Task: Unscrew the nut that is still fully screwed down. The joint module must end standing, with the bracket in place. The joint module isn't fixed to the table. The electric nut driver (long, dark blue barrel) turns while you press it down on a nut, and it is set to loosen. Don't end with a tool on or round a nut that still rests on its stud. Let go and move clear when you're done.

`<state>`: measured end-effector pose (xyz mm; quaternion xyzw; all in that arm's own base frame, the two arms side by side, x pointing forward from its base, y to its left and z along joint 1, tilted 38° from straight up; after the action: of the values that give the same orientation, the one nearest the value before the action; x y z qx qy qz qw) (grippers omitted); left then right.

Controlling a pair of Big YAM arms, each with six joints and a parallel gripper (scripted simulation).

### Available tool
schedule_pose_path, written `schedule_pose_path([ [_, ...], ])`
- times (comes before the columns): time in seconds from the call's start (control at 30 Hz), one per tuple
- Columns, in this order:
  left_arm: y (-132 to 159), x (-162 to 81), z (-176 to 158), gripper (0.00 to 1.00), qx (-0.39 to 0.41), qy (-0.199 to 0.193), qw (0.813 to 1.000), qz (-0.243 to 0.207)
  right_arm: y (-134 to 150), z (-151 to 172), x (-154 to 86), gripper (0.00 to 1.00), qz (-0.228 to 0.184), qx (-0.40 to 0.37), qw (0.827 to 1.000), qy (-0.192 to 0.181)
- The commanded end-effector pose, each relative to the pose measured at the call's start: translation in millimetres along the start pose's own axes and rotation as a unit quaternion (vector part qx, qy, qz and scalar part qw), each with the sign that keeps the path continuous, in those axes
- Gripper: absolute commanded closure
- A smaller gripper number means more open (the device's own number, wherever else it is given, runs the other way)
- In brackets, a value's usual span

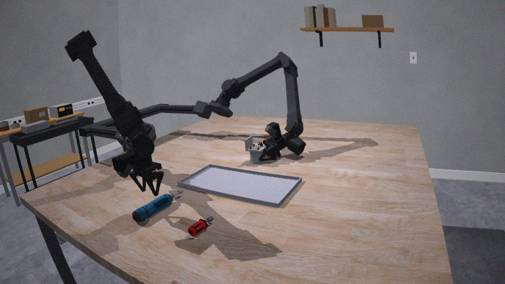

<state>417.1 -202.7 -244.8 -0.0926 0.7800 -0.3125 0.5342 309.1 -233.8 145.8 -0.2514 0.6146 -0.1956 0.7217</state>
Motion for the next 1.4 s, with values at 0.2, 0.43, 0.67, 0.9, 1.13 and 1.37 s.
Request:
schedule_pose_path([
  [0.2,-14.3,8.6,1.1,0.4,0.014,0.007,1.0,0.004,-6.5,7.5,-4.9,0.35,-0.004,0.006,1.0,-0.007],
  [0.43,-14.3,8.6,1.1,0.4,0.014,0.007,1.0,0.004,-6.5,7.5,-4.9,0.35,-0.004,0.006,1.0,-0.007],
  [0.67,-14.3,8.6,1.1,0.41,0.014,0.007,1.0,0.004,-6.5,7.5,-4.9,0.35,-0.004,0.006,1.0,-0.007],
  [0.9,-14.3,8.6,1.1,0.41,0.015,0.007,1.0,0.004,-6.5,7.5,-4.9,0.35,-0.004,0.006,1.0,-0.007],
  [1.13,-14.3,8.6,1.1,0.41,0.015,0.007,1.0,0.004,-6.5,7.5,-4.9,0.35,-0.004,0.006,1.0,-0.007],
  [1.37,-14.3,8.6,1.1,0.41,0.015,0.007,1.0,0.004,-6.5,7.5,-4.9,0.35,-0.004,0.006,1.0,-0.007],
])
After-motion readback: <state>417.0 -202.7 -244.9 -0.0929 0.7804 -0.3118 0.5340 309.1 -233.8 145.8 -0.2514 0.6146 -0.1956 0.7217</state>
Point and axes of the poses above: on each arm, the point where the finger pads meet when closed, its own x axis out along the fingers, its own z axis across the jaws, y = z × x, the point moved 1 cm from there along -x, back along the fingers, and after that the axes turned 6 degrees about -x, right-handed, at the moved point
